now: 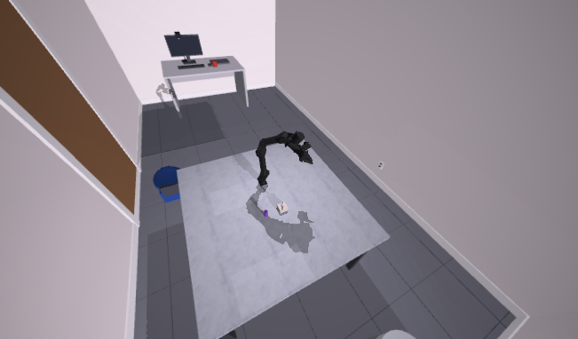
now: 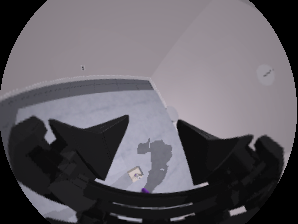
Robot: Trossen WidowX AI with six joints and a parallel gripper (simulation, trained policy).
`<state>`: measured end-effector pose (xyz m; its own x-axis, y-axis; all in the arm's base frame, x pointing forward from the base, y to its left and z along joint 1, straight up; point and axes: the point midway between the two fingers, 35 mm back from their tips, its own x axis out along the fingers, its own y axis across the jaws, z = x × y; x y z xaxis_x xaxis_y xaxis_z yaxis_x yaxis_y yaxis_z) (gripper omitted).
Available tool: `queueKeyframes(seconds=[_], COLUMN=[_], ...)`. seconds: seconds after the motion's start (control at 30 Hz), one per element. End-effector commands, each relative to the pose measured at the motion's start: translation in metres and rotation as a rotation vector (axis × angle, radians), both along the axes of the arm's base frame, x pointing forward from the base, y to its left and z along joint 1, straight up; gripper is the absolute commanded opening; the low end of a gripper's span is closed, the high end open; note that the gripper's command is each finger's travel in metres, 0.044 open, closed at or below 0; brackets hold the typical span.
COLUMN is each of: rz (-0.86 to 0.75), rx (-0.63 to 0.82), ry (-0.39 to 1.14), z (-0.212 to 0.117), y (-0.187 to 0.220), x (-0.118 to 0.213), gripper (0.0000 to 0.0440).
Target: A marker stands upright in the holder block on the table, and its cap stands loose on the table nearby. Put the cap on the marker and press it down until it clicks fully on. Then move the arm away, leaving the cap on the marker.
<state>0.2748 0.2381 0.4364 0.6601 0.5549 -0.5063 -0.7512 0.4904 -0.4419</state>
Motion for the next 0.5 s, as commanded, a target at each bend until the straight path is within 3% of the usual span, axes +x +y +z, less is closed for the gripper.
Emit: queueKeyframes(seconds=[0.0, 0.47], rz=[-0.028, -0.146], rx=[-0.007, -0.045], ry=[0.042, 0.170], z=[-0.009, -0.038], y=[-0.007, -0.040], x=[0.005, 0.022], gripper=[0.0331, 0.0332])
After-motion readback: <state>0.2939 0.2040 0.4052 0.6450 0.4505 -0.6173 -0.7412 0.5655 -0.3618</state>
